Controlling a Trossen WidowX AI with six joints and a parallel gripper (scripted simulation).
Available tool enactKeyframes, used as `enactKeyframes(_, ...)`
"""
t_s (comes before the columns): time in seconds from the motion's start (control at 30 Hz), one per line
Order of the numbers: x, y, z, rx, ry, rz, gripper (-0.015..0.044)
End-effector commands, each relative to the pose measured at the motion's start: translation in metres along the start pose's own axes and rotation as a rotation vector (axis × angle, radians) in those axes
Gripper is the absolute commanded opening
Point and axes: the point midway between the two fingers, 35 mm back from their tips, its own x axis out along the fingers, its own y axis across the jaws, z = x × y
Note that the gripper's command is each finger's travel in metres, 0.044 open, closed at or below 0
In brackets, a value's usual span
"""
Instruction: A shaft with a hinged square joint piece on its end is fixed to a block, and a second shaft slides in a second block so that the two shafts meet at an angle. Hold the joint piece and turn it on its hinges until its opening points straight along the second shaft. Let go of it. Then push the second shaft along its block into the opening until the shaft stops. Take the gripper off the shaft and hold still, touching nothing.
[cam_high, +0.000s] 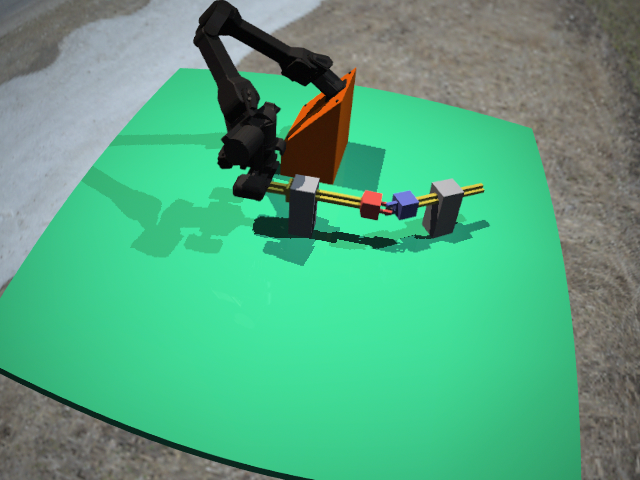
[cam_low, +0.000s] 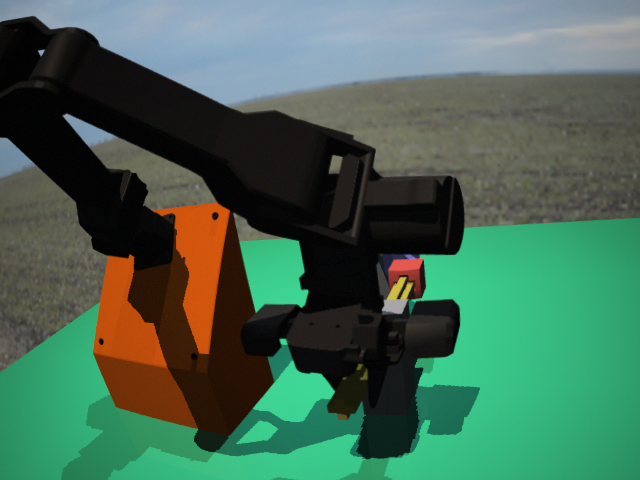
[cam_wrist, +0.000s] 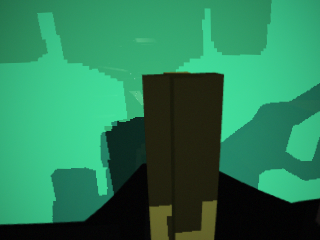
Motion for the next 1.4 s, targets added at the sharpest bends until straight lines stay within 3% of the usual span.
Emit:
enactKeyframes(0.0, 0.0000, 0.0000, 0.0000, 0.000, 0.000, 0.000, 0.0000)
enactKeyframes(0.3, 0.0000, 0.0000, 0.0000, 0.000, 0.000, 0.000, 0.0000)
enactKeyframes(0.4, 0.0000, 0.0000, 0.0000, 0.000, 0.000, 0.000, 0.0067)
enactKeyframes(0.57, 0.0000, 0.0000, 0.0000, 0.000, 0.000, 0.000, 0.0067)
enactKeyframes(1.03, 0.0000, 0.0000, 0.0000, 0.000, 0.000, 0.000, 0.0434)
enactKeyframes(1.37, 0.0000, 0.0000, 0.0000, 0.000, 0.000, 0.000, 0.0440)
